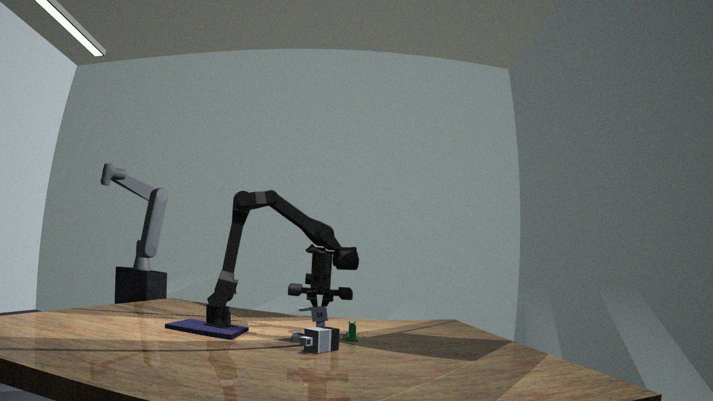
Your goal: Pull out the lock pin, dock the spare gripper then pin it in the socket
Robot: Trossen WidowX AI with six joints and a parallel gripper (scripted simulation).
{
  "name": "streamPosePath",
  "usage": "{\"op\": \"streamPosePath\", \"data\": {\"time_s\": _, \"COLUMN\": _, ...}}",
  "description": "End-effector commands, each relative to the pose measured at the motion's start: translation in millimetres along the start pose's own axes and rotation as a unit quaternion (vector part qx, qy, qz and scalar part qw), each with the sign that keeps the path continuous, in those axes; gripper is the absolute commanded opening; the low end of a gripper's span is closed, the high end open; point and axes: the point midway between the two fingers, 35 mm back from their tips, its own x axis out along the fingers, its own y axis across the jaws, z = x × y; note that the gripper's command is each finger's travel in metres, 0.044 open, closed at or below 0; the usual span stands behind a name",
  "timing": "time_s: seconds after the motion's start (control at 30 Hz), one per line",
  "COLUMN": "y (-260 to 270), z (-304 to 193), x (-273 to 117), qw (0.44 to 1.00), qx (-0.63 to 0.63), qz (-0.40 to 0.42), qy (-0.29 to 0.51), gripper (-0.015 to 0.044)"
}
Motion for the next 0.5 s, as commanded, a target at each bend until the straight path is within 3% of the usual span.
{"op": "streamPosePath", "data": {"time_s": 0.0, "y": -0.8, "z": 3.5, "x": -0.6, "qw": 1.000, "qx": 0.002, "qz": 0.000, "qy": -0.002, "gripper": 0.0000}}
{"op": "streamPosePath", "data": {"time_s": 0.47, "y": -1.1, "z": 14.4, "x": 1.4, "qw": 1.000, "qx": 0.002, "qz": 0.001, "qy": 0.000, "gripper": 0.0000}}
